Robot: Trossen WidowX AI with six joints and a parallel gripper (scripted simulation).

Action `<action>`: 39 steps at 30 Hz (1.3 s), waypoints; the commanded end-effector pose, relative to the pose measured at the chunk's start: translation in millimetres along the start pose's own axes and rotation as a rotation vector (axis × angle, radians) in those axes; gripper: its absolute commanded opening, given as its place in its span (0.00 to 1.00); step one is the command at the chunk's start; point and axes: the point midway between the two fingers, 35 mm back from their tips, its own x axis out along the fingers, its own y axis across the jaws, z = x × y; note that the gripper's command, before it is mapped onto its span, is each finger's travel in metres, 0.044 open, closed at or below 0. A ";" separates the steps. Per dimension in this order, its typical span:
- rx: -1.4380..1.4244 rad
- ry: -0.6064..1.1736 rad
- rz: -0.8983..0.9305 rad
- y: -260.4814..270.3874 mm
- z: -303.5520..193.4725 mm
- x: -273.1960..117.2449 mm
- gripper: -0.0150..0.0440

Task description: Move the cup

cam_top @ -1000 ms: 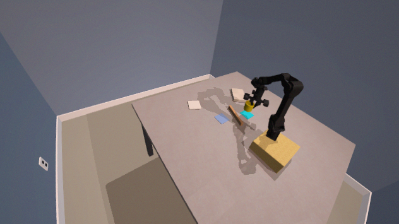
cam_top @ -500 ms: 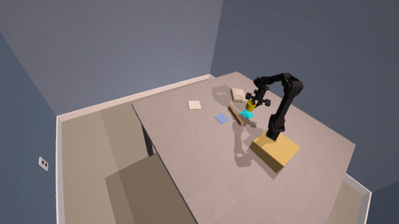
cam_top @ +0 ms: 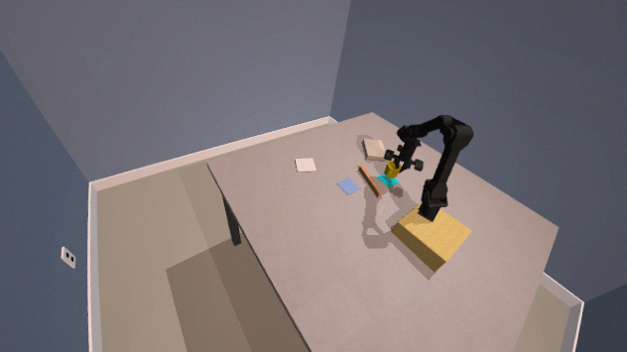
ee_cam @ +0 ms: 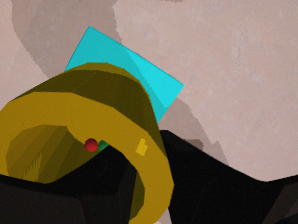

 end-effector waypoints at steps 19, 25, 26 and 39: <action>-0.002 0.004 -0.002 -1.9 -1.1 24.1 0.25; -0.002 0.004 -0.002 -1.9 -1.1 24.1 0.25; -0.002 0.004 -0.002 -1.9 -1.1 24.1 0.25; -0.002 0.004 -0.002 -1.9 -1.1 23.8 0.50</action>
